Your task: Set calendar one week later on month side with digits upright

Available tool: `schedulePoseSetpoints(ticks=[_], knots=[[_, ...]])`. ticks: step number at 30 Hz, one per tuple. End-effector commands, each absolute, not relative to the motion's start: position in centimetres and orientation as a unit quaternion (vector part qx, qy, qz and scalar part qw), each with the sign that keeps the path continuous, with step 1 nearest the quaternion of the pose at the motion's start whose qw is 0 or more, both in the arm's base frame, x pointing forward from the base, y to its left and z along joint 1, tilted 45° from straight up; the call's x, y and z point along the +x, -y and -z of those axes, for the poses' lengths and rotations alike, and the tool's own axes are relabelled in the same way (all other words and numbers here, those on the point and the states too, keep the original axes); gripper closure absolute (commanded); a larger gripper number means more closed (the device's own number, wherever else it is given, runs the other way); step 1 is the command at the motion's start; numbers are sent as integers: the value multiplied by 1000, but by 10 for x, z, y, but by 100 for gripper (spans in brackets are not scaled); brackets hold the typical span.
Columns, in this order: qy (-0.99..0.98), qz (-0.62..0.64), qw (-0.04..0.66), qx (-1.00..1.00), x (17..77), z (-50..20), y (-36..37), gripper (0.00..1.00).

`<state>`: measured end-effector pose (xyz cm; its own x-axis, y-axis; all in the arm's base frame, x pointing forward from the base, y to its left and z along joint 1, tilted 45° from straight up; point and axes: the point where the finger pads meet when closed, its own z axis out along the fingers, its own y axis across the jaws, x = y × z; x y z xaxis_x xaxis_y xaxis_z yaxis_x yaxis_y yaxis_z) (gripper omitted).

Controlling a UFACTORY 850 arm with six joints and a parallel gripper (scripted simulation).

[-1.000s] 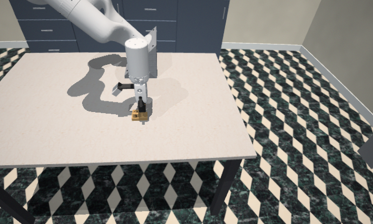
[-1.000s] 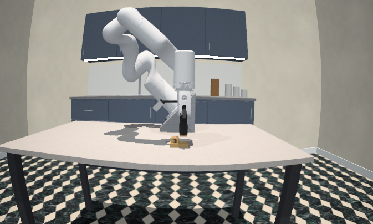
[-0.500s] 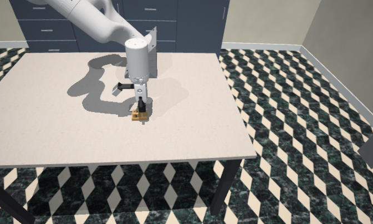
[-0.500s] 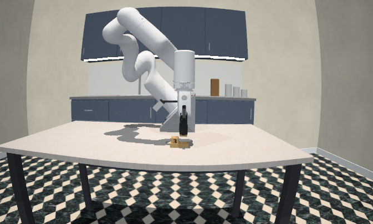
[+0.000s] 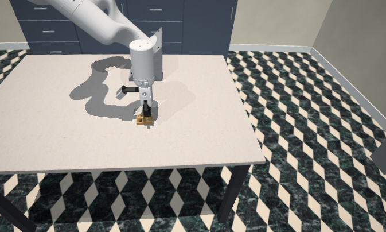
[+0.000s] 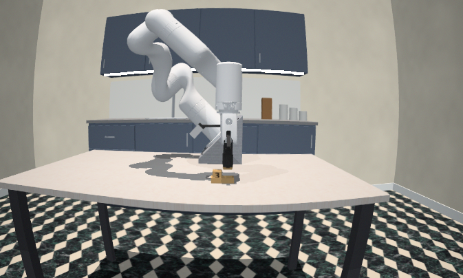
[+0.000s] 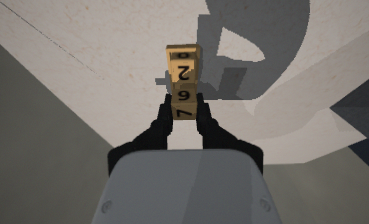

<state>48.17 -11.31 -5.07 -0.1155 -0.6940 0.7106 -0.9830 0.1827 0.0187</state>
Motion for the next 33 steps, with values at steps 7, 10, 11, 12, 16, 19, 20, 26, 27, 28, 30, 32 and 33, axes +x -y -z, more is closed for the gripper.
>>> schedulePoseSetpoints(ticks=[7,10,11,12,16,19,20,26,27,28,30,32,33], knots=[[707,-240,301,593,483,50,113,73],[707,-240,301,593,483,50,113,73],[707,-240,301,593,483,50,113,73],[707,-240,301,593,483,50,113,73],[707,-240,301,593,482,50,113,73],[707,-240,301,593,482,51,113,73],[707,-240,301,593,482,51,113,73],[707,-240,301,593,482,52,114,73],[707,-240,301,593,482,52,114,73],[707,-240,301,593,482,52,115,73],[707,-240,301,593,482,53,116,73],[707,-240,301,593,482,54,117,73],[707,-240,301,593,482,55,117,73]])
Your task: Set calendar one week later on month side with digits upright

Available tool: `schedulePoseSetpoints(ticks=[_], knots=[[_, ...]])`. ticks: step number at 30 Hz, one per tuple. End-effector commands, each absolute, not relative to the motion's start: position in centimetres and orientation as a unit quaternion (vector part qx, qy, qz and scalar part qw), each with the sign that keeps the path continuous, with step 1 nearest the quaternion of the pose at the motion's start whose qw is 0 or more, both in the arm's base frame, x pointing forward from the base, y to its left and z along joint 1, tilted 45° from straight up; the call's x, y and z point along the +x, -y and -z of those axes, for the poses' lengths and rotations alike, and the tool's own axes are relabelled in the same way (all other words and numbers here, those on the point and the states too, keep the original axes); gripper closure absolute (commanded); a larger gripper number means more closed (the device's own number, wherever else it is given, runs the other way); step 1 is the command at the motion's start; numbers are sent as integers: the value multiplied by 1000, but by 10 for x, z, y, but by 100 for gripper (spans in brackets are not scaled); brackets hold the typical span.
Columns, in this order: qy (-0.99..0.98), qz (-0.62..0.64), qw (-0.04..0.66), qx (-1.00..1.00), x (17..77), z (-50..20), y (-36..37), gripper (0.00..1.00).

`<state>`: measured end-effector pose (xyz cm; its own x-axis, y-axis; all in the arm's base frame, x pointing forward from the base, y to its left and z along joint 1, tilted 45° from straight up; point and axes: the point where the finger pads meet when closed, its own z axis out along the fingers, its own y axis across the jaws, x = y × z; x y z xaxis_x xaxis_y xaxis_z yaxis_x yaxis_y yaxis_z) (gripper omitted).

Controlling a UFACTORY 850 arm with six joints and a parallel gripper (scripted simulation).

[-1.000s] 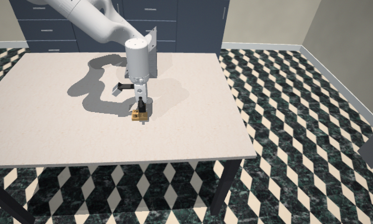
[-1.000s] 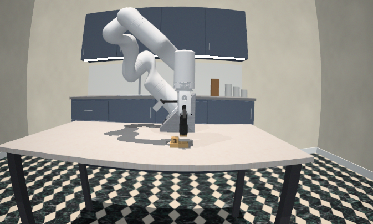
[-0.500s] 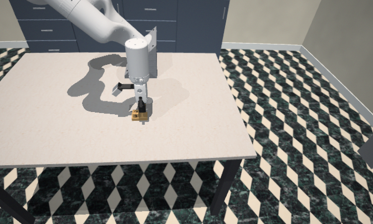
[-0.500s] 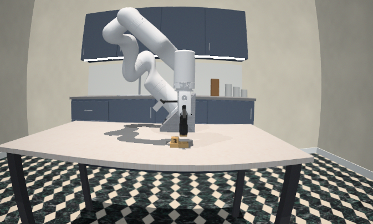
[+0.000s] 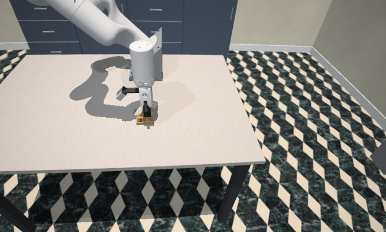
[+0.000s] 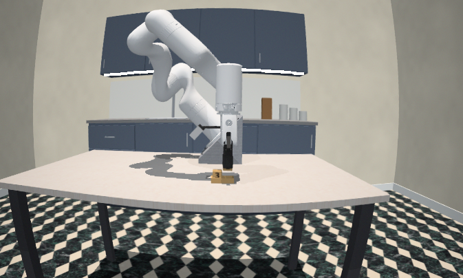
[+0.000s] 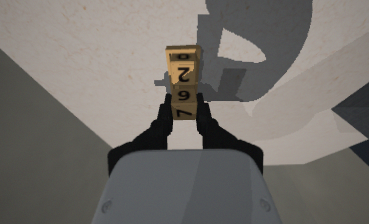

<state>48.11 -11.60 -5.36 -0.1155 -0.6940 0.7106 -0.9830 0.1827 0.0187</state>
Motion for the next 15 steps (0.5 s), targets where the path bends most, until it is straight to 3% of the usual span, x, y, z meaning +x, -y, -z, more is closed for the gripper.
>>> schedulePoseSetpoints(ticks=[1,15], knots=[[707,-240,301,593,481,55,118,73],[707,-240,301,593,480,63,125,73]])
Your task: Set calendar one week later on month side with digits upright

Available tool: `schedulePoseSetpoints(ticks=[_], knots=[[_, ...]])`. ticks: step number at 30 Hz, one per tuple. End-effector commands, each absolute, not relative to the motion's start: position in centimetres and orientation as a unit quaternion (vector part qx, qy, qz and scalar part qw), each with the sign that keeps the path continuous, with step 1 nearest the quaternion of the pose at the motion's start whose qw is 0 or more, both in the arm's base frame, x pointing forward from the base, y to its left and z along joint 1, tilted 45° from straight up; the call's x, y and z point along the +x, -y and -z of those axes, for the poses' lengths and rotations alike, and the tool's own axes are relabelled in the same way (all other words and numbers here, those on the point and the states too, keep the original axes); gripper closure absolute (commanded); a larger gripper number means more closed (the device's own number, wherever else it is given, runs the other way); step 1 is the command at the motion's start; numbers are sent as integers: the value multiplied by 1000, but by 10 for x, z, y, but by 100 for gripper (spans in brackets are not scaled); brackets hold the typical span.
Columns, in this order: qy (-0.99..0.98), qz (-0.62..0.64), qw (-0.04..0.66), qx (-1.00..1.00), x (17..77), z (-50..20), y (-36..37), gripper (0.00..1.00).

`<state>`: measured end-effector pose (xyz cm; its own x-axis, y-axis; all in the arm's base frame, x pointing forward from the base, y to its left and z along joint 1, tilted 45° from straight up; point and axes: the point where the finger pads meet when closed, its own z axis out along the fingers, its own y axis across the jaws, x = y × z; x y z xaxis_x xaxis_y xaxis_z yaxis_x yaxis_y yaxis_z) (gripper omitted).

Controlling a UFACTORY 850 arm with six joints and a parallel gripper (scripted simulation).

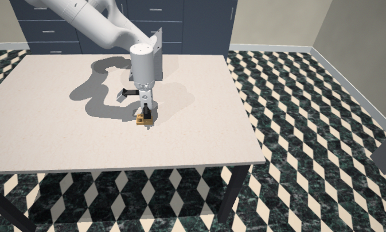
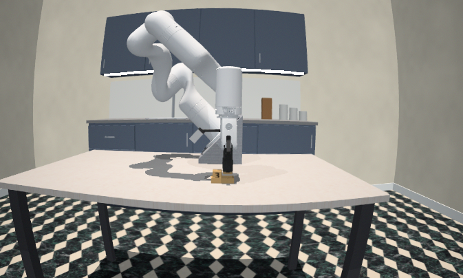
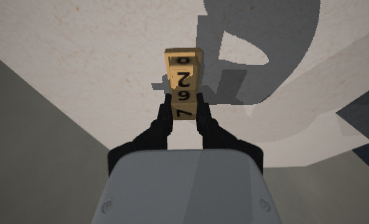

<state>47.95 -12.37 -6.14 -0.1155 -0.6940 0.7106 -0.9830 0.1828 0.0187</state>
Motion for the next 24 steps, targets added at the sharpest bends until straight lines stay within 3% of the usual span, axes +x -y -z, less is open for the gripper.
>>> schedulePoseSetpoints(ticks=[1,24], knots=[[707,-240,301,593,480,64,126,73],[707,-240,301,593,479,67,129,73]])
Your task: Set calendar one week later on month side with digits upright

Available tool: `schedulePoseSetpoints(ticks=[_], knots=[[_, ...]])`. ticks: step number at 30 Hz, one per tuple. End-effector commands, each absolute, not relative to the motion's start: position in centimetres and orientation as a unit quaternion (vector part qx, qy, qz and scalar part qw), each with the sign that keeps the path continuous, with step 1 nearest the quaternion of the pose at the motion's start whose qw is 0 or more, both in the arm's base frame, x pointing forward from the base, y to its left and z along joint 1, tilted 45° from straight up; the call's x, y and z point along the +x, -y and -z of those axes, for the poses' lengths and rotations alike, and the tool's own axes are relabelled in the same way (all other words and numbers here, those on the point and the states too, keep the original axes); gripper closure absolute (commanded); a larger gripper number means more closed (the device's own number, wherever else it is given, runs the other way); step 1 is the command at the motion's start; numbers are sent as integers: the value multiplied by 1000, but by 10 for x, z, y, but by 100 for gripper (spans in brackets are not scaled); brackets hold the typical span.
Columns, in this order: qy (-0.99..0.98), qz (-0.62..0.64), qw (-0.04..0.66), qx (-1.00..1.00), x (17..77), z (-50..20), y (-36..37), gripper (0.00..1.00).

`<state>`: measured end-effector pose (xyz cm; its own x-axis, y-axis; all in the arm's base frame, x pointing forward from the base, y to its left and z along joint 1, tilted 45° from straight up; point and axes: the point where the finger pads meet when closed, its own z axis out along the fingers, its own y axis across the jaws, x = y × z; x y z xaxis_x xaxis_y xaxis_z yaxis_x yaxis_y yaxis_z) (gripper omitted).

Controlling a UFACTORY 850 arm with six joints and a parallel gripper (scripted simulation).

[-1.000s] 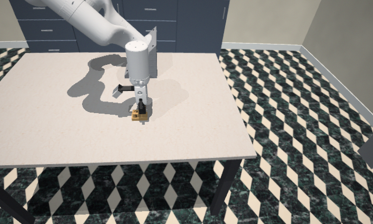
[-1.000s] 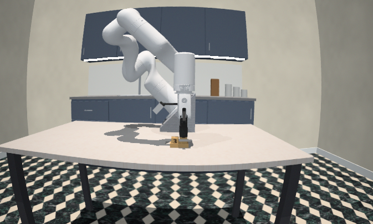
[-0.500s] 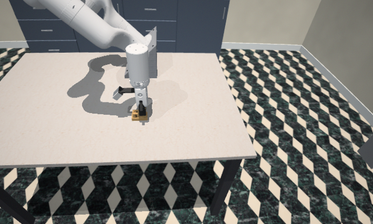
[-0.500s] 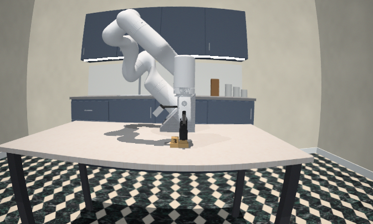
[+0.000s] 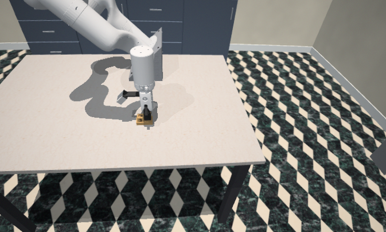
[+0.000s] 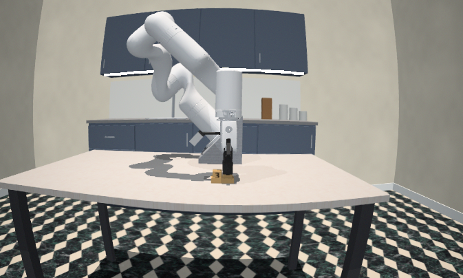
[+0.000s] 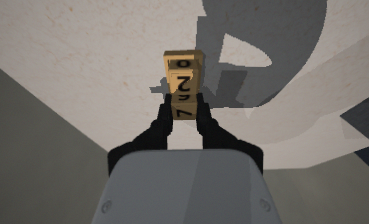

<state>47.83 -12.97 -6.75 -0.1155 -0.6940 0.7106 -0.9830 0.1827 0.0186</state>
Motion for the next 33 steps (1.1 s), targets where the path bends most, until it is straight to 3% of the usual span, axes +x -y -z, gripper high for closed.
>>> schedulePoseSetpoints(ticks=[1,33], knots=[[707,-240,301,593,479,67,129,73],[707,-240,301,593,478,70,132,73]])
